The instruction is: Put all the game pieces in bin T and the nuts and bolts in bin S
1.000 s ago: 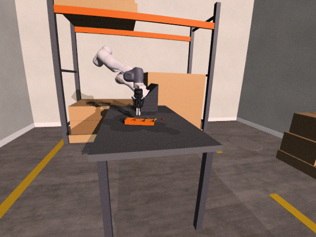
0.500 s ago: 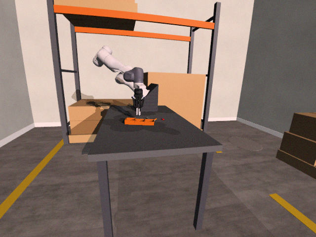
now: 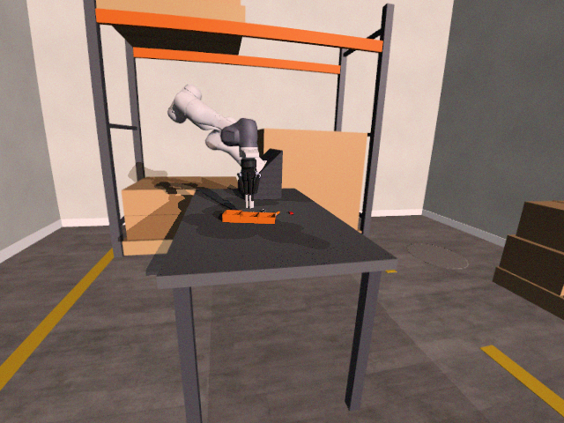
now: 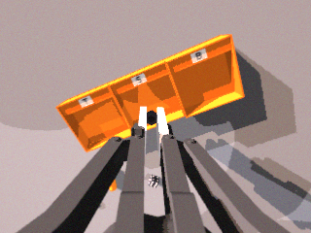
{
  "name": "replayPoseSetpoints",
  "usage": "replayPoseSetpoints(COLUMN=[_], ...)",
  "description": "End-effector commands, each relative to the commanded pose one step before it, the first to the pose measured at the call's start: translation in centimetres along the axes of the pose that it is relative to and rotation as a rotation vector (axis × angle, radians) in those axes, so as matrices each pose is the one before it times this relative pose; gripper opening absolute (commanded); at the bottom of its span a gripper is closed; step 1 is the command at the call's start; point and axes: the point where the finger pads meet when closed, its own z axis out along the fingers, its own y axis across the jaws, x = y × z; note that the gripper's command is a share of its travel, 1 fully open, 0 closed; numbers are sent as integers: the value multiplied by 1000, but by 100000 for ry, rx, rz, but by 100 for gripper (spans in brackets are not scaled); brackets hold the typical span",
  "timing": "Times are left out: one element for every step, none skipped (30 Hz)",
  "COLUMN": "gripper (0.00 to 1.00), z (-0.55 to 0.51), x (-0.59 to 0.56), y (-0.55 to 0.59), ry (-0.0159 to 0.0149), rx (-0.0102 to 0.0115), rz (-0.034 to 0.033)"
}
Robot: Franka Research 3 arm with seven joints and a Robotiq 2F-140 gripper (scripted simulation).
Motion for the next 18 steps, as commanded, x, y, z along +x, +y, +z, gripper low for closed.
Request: replayPoseSetpoints(gripper=[7,7,7,7,7,7,7,7,7,7,7,7,7,7,7,7,7,7], z=[135,0,0,0,0,0,0,0,0,0,0,0,0,0,0,0,0,0], x=[283,0,0,0,0,0,0,0,0,0,0,0,0,0,0,0,0,0], y=[-227,0,0,0,0,0,0,0,0,0,0,0,0,0,0,0,0,-7], ry=[335,-36,-47,-53,-56,-57,-57,-56,-56,-56,-57,-58,-59,-59,-59,0,0,-107], rx=[-1068,59,29,4,-12,-21,-25,-26,-26,-28,-34,-41,-46,-49,-52,0,0,-156], rz=[15674,1618,1636,1593,1568,1553,1546,1541,1539,1537,1533,1529,1528,1528,1529,0,0,4151])
